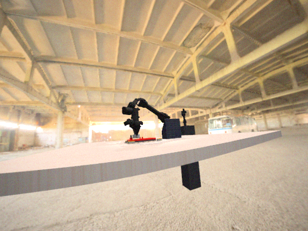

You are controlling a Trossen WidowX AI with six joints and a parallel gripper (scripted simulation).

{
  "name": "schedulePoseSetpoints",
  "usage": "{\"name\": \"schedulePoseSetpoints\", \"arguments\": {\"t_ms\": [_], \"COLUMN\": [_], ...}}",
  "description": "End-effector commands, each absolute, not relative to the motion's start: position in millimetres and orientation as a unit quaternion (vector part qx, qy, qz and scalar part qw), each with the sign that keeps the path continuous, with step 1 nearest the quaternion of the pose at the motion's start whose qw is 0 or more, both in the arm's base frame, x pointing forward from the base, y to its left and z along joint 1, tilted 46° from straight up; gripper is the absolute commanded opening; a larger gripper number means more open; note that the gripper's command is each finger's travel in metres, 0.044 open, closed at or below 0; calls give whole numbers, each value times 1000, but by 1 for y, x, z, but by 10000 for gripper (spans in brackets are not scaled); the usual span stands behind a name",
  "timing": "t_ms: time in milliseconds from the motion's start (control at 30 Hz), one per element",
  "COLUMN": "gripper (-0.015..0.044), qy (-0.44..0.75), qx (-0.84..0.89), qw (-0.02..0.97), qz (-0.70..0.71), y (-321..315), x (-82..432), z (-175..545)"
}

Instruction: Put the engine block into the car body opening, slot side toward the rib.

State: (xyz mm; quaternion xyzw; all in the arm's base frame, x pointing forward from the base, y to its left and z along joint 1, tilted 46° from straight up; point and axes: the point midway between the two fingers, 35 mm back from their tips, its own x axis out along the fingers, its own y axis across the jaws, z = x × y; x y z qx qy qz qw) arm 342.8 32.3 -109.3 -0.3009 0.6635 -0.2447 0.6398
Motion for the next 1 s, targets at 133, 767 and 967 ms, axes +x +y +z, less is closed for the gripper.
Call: {"name": "schedulePoseSetpoints", "arguments": {"t_ms": [133, 767, 967], "gripper": [159, 159, 159], "qy": [662, 662, 662], "qx": [-304, -304, -304], "qw": [640, 640, 640], "qz": [-245, -245, -245], "y": [30, 28, 27], "x": [343, 343, 343], "z": [-110, -113, -114]}}
